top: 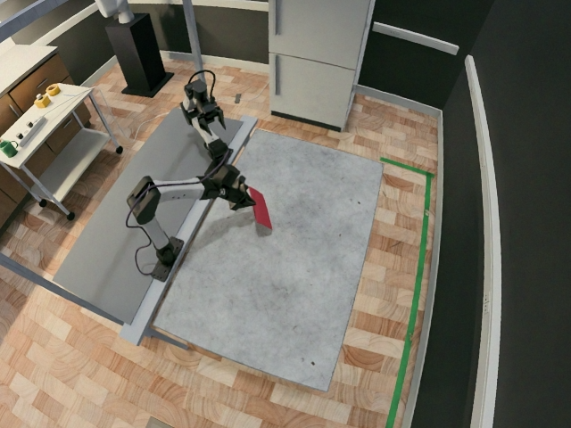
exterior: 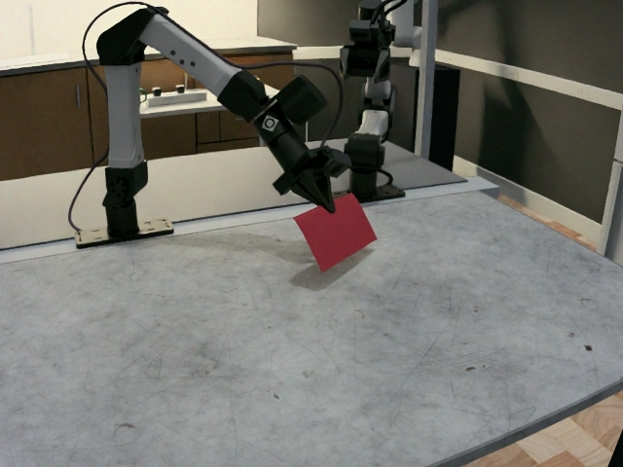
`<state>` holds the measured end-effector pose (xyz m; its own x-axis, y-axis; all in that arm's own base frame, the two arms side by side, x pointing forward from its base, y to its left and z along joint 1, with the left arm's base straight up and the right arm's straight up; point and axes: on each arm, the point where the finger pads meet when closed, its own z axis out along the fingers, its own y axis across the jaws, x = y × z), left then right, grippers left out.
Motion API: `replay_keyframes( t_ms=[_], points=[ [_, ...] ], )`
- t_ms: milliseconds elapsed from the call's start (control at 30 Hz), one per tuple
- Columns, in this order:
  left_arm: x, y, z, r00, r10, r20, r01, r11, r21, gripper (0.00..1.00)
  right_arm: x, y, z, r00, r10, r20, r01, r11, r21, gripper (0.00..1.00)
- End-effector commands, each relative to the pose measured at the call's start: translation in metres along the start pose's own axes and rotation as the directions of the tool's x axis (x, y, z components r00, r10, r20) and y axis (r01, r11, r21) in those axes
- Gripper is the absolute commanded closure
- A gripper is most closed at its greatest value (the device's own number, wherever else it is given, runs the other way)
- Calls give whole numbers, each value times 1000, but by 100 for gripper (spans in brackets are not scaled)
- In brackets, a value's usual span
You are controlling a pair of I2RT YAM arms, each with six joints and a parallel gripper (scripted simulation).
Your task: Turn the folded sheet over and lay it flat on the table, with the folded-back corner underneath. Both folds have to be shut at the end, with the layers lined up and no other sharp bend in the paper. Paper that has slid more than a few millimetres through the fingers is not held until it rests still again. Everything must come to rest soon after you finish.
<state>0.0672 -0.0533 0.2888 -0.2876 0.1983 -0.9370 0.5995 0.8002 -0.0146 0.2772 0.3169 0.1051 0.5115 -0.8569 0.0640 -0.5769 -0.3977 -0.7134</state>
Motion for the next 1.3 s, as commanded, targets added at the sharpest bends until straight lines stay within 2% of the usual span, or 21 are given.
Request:
replay_keyframes(
  t_ms=[0,233,1033,1267],
  points=[
    [8,2,-2,1000,-11,-16,10,1000,-10,35,-1,-18,-9,1000,11,10,-12,997,81,99],
    [8,2,-2,1000,-9,-16,9,1000,-11,35,-1,-8,-9,1000,19,12,-20,996,92,99],
    [12,4,-2,1000,-8,-29,8,1000,-19,35,-3,55,-6,1000,27,13,-28,996,88,99],
    [16,-2,-2,999,9,-46,-8,1000,13,35,-3,66,-5,1000,26,13,-27,996,85,99]
  ],
)
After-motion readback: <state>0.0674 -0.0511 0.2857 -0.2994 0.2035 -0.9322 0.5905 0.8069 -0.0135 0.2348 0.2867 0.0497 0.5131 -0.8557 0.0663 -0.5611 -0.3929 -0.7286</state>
